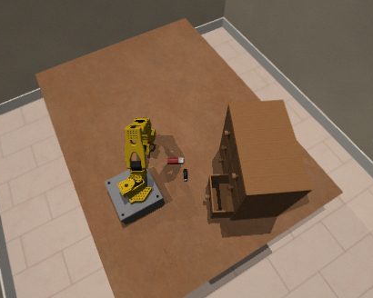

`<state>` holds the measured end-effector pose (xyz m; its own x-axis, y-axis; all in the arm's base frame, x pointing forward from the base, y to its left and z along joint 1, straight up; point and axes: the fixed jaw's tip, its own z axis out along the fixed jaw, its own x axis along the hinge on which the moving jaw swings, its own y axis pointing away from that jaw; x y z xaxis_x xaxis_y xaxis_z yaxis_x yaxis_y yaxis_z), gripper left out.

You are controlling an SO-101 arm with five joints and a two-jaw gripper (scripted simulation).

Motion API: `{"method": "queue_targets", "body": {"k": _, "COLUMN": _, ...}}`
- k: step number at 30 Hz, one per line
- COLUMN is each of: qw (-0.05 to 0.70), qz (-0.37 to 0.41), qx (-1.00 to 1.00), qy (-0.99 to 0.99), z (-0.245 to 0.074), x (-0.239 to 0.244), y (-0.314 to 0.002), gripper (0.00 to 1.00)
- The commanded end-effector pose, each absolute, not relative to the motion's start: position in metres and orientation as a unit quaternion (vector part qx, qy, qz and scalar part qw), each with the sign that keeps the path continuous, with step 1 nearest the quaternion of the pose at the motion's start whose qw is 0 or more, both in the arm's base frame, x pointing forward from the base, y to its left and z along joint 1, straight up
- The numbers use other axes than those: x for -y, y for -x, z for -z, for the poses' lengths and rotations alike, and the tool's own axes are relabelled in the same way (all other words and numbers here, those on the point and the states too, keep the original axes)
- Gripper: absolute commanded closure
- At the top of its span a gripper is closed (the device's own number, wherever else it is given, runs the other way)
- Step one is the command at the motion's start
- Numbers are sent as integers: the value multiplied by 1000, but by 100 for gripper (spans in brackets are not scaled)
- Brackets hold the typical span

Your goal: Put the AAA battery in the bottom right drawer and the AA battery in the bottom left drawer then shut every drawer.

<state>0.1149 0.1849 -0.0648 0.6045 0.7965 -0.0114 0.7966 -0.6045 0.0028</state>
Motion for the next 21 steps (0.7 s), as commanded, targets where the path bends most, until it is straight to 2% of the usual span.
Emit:
{"method": "queue_targets", "body": {"k": 1, "qw": 1, "qz": 2, "qx": -449, "qy": -894, "z": 66, "x": -187, "y": -116, "gripper": 81}}
{"method": "queue_targets", "body": {"k": 21, "qw": 1, "qz": 2, "qx": -449, "qy": -894, "z": 66, "x": -187, "y": -116, "gripper": 89}}
